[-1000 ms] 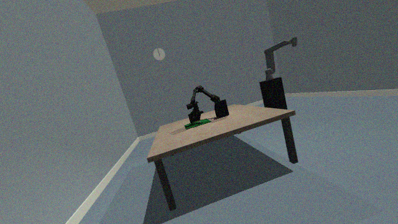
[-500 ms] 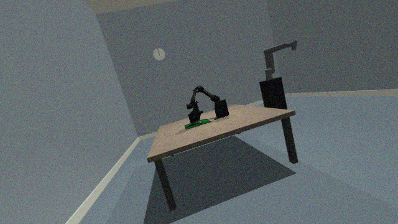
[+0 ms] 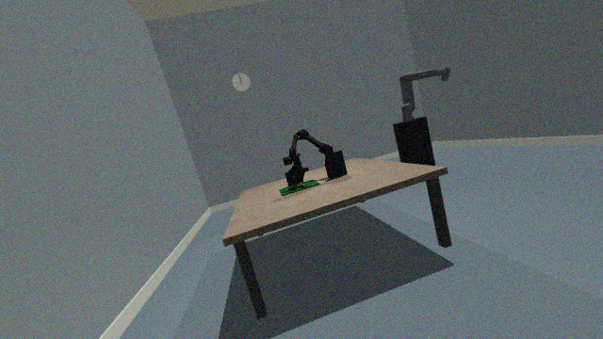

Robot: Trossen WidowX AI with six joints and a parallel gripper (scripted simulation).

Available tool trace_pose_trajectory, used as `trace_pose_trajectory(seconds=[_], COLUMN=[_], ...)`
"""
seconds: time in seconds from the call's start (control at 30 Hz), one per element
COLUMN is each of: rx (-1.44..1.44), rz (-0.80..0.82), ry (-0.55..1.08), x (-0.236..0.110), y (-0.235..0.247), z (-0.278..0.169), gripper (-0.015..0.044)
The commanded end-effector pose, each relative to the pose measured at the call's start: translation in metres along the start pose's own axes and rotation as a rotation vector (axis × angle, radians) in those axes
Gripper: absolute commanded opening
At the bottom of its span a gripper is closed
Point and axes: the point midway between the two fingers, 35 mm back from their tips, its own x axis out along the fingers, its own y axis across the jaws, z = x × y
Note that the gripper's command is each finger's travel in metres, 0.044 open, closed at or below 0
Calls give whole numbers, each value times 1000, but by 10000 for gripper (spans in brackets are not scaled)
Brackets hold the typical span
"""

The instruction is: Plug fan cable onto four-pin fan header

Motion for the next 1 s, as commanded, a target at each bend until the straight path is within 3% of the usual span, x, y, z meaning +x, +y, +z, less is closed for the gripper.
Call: trace_pose_trajectory(seconds=[0.0,0.97], rx=[-12,16], rz=[-1,-1], ry=[-1,-1], x=[0,0], y=[1,-2], z=[-1,1], gripper=[0,0])
